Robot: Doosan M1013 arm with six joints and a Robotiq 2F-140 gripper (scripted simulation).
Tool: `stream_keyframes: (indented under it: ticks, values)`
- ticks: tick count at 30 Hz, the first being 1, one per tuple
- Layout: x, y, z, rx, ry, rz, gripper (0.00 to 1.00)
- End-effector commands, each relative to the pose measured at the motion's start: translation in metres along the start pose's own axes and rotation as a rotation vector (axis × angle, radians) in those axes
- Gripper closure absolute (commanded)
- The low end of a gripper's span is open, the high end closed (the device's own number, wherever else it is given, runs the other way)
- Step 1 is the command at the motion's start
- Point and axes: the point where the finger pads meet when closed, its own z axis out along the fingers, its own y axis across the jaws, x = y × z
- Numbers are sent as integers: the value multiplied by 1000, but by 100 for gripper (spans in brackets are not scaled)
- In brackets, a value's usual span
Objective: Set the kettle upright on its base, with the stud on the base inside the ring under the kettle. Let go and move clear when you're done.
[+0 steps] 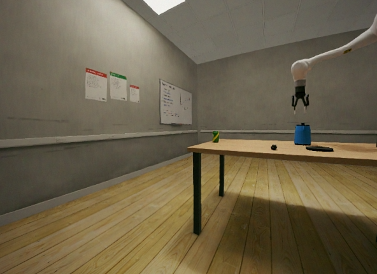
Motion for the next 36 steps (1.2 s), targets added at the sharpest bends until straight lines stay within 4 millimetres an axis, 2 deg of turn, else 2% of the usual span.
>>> stream_keyframes:
  ticks: [1, 28, 36]
  values:
    - [0, 0, -1, 1, 0, 0, 48]
    - [0, 0, 1, 1, 0, 0, 48]
    - [0, 0, 18, 1, 0, 0, 48]
